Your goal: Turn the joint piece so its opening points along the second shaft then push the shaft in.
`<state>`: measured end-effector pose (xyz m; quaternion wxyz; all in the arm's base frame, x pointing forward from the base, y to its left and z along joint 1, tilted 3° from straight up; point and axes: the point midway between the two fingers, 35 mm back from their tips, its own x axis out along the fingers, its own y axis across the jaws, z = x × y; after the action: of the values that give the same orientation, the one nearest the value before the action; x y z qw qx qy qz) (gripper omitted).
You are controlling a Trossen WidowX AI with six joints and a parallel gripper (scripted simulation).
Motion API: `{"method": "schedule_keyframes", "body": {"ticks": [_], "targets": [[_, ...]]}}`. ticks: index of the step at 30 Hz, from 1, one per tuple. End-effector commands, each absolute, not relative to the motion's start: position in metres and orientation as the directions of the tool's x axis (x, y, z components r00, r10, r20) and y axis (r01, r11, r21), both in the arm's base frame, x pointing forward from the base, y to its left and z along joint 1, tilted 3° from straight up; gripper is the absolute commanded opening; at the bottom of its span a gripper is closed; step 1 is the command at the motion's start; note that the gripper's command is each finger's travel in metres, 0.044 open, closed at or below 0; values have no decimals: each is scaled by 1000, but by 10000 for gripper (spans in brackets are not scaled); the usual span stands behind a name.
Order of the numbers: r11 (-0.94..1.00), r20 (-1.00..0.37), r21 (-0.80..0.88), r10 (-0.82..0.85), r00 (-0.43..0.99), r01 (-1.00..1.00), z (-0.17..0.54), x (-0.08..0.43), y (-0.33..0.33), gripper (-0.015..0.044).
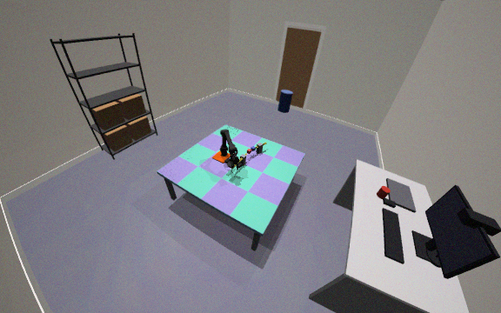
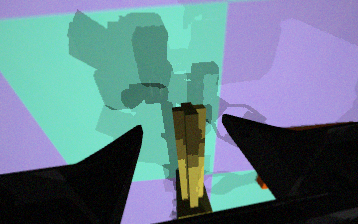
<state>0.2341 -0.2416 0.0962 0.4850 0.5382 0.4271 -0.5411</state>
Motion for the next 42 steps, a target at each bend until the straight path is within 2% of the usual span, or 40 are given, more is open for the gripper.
{"method": "schedule_keyframes", "body": {"ticks": [1, 13, 27, 29, 42], "targets": [[-171, -997, 52, -61, 42, 984, 90, 233, -241, 414], [-171, -997, 52, -61, 42, 984, 90, 233, -241, 102], [-171, -997, 52, -61, 42, 984, 90, 233, -241, 102], [-171, -997, 52, -61, 42, 984, 90, 233, -241, 69], [-168, -997, 53, -61, 44, 984, 90, 233, -241, 67]]}}
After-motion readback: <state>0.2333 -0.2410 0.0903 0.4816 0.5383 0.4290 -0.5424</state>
